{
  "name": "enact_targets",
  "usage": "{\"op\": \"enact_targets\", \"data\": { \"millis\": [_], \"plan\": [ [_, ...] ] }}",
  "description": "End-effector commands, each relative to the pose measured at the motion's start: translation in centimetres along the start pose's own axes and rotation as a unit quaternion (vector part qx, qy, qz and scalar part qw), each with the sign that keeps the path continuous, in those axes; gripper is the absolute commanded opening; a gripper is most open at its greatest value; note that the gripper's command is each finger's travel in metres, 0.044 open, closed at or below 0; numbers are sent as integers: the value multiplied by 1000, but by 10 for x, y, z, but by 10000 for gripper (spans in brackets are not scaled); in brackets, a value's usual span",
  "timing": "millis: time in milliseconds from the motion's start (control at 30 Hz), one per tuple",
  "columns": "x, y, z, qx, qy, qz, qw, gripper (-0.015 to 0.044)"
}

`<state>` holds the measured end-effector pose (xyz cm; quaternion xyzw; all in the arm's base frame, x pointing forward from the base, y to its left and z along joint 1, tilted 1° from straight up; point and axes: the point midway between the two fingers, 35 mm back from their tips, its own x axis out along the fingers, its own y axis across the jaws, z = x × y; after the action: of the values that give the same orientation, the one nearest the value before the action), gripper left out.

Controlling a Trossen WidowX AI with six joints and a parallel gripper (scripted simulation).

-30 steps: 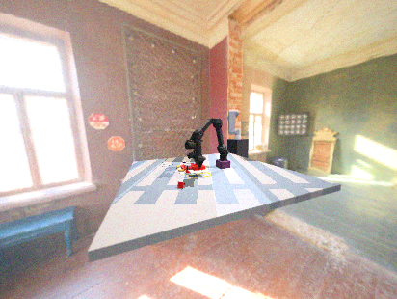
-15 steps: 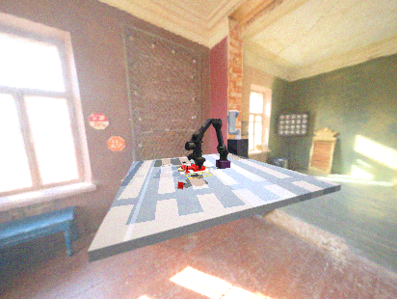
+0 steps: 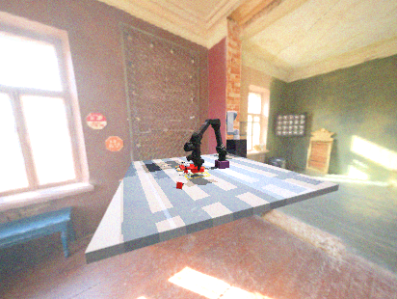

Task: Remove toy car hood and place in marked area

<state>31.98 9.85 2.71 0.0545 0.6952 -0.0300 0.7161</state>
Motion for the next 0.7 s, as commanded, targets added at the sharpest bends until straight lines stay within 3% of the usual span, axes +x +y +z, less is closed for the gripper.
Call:
{"op": "enact_targets", "data": {
  "millis": [0, 667],
  "plan": [
    [4, 0, -1, 3, 1, 0, 1000, 0],
    [16, -1, -2, 3, 1, 0, 1000, 0]
  ]
}}
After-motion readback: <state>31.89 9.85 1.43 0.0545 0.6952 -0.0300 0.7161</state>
